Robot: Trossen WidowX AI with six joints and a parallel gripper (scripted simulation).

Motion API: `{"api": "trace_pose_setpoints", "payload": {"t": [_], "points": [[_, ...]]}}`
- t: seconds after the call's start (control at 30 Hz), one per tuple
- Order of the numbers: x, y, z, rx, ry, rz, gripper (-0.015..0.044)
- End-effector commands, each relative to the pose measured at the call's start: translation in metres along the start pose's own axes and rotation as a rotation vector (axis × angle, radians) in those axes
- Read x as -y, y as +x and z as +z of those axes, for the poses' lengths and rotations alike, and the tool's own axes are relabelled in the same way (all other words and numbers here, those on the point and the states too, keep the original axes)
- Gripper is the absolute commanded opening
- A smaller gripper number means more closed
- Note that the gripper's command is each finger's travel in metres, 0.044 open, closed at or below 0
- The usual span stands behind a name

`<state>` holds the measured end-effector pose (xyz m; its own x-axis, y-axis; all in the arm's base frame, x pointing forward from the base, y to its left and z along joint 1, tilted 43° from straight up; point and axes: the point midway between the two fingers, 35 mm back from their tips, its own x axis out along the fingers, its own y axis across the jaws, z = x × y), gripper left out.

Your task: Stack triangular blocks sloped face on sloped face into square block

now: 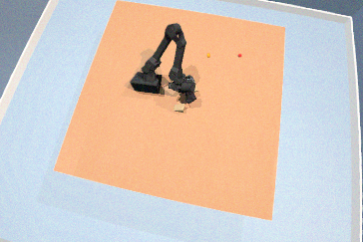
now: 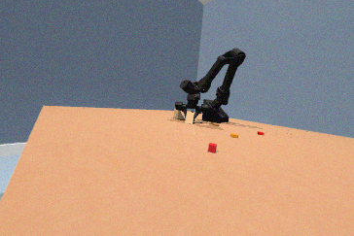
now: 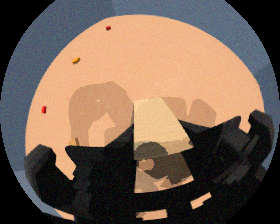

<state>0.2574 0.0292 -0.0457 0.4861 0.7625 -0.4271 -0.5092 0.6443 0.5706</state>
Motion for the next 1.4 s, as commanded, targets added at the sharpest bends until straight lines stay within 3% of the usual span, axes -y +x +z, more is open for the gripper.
{"api": "trace_pose_setpoints", "payload": {"t": [0.0,0.3,1.37], "points": [[0.000,-0.002,0.002,0.002,-0.009,0.000,0.0000],[0.001,-0.002,0.005,-0.056,-0.004,-0.002,0.0000],[-0.001,0.003,0.065,-0.916,-0.007,0.003,0.0000]]}}
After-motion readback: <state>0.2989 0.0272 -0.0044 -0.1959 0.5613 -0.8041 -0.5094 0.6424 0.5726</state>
